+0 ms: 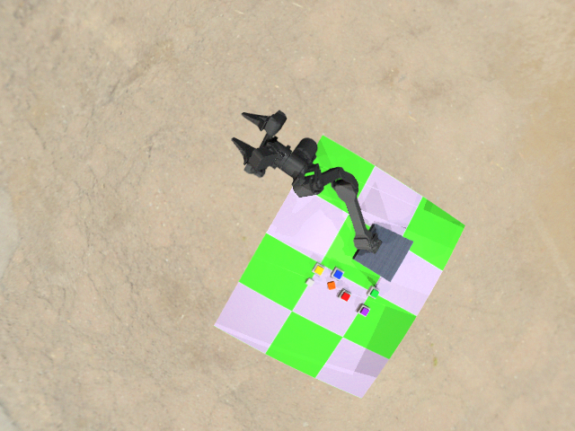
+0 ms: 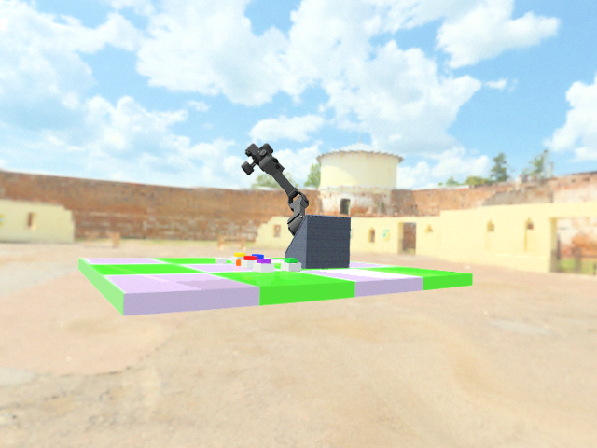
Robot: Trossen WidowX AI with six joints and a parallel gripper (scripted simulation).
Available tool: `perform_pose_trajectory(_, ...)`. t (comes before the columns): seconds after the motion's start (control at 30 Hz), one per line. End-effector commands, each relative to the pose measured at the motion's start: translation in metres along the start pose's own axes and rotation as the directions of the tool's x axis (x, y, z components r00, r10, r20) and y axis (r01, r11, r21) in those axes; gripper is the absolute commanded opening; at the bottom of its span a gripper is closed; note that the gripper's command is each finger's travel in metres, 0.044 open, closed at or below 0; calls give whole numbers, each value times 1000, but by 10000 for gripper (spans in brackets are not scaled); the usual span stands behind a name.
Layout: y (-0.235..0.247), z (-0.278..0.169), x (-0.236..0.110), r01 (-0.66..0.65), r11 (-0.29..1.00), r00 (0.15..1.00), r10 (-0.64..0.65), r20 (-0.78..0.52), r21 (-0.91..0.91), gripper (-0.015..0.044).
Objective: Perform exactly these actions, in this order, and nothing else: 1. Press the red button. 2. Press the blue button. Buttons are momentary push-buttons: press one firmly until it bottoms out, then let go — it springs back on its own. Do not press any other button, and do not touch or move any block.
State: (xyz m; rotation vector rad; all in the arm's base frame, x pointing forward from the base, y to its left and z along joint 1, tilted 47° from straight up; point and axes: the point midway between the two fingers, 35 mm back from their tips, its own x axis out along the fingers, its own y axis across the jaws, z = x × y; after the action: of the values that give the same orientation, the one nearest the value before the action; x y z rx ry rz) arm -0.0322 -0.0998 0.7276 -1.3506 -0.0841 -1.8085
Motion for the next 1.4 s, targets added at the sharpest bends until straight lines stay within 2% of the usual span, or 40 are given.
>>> perform_pose_trajectory(0.0,1,4,-1,0,1000,1000,0,10,5,400)
perform_pose_trajectory(0.1,17,66,-17,-27,996,987,13,163,85,400)
perform_pose_trajectory(0.23,32,110,-32,-80,987,961,39,274,138,400)
perform_pose_trajectory(0.37,55,164,-58,-191,963,904,97,416,191,400)
perform_pose_trajectory(0.57,99,241,-114,-420,883,761,216,612,211,400)
perform_pose_trajectory(0.77,142,297,-180,-638,754,582,340,739,155,400)
perform_pose_trajectory(1.07,210,348,-298,-889,458,256,534,806,-21,400)
perform_pose_trajectory(1.37,276,351,-430,-978,68,-89,714,695,-196,400)
